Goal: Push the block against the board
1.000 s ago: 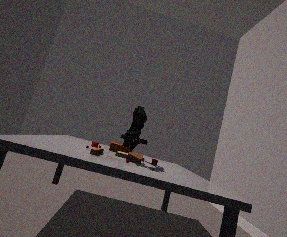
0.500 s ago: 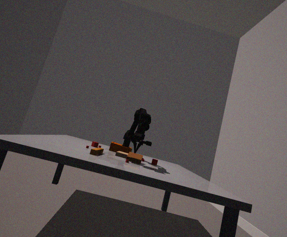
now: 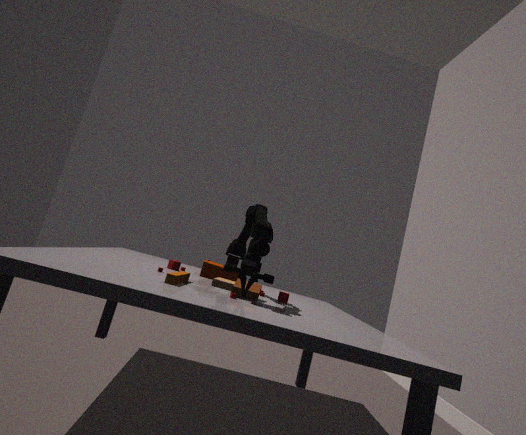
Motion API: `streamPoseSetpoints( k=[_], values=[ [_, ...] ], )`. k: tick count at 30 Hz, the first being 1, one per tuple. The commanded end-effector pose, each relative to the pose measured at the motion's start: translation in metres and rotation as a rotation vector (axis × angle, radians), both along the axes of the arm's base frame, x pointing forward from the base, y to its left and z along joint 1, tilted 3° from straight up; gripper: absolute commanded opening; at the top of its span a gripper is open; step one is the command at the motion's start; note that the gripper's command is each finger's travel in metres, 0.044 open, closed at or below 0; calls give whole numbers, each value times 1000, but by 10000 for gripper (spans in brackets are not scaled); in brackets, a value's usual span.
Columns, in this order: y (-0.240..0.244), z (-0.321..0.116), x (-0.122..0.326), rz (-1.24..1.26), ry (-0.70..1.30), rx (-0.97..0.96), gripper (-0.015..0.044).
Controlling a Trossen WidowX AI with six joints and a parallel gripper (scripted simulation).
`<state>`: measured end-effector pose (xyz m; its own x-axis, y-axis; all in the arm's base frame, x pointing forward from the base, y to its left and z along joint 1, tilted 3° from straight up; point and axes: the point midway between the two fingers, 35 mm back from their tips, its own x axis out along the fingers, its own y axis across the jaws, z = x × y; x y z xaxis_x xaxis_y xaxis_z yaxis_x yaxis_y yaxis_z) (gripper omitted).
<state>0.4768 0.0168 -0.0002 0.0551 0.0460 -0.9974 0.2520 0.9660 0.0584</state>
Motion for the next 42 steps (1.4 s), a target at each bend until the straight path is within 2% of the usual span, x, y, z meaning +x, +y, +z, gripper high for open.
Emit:
streamPoseSetpoints(
  k=[1,42],
  values=[
    [1,0,-1,7,-1,2,0],
    [9,0,-22,7,1,2,0]
  ],
)
